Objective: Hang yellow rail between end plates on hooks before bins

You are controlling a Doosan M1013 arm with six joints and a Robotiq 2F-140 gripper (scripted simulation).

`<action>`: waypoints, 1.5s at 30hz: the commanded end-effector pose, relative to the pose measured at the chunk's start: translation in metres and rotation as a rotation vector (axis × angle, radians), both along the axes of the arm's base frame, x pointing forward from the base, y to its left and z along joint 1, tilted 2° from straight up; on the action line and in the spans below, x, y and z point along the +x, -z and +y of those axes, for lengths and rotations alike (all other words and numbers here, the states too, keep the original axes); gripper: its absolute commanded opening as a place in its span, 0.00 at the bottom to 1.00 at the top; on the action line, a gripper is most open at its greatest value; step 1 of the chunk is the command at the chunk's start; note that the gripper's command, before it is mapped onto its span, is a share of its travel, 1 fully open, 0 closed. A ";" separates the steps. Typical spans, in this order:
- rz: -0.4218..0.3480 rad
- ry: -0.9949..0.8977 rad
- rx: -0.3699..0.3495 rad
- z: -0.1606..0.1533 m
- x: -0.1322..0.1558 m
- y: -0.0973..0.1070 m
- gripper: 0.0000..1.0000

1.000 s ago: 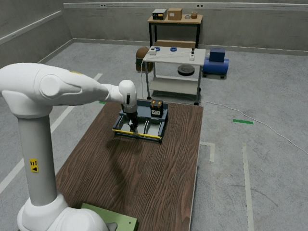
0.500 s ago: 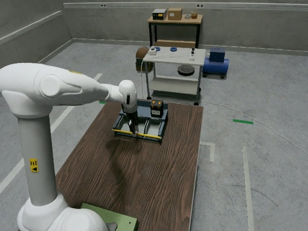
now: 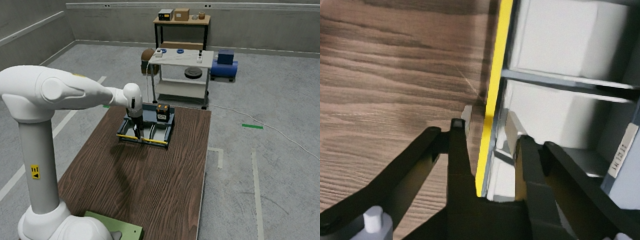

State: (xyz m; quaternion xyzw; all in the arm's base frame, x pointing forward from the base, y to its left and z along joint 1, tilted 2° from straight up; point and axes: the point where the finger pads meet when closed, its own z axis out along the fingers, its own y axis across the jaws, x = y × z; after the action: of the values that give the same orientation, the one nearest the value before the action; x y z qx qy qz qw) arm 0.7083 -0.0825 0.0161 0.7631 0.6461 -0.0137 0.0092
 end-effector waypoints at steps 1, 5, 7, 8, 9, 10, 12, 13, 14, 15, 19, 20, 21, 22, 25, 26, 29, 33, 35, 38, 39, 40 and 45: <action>0.000 0.000 0.000 0.000 0.000 0.000 0.37; 0.000 0.000 0.000 0.000 0.000 0.000 0.37; 0.000 0.000 0.000 0.000 0.000 0.000 0.37; 0.000 0.000 0.000 0.000 0.000 0.000 0.37; 0.000 0.000 0.000 0.000 0.000 0.000 0.37; 0.000 0.000 0.000 0.000 0.000 0.000 0.37; 0.000 0.000 0.000 0.000 0.000 0.000 0.37; 0.000 0.000 0.000 0.000 0.000 0.000 0.37; 0.000 0.000 0.000 0.000 0.000 0.000 0.37; 0.000 0.000 0.000 0.000 0.000 0.000 0.37; 0.000 0.000 0.000 0.000 0.000 0.000 0.37; 0.000 0.000 0.000 0.000 0.000 0.000 0.37; 0.000 -0.001 0.001 0.000 0.000 -0.012 0.37; 0.000 -0.001 0.001 0.001 0.000 -0.024 0.37; 0.001 -0.004 0.002 0.002 0.001 -0.060 0.37; 0.001 -0.004 0.002 0.002 0.001 -0.060 0.37; 0.001 -0.004 0.002 0.002 0.001 -0.060 0.37; 0.001 -0.004 0.002 0.002 0.001 -0.060 0.37; 0.001 -0.004 0.002 0.002 0.001 -0.060 0.37; 0.002 0.002 -0.001 0.000 0.000 -0.066 0.37; 0.001 0.001 0.000 0.001 0.000 -0.074 0.37; 0.001 -0.001 0.001 0.002 0.001 -0.083 0.37; 0.001 -0.004 0.002 0.004 0.001 -0.100 0.37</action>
State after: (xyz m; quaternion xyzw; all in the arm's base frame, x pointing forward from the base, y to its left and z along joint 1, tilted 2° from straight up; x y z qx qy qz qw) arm 0.7083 -0.0824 0.1048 0.7646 0.6442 -0.0148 0.0095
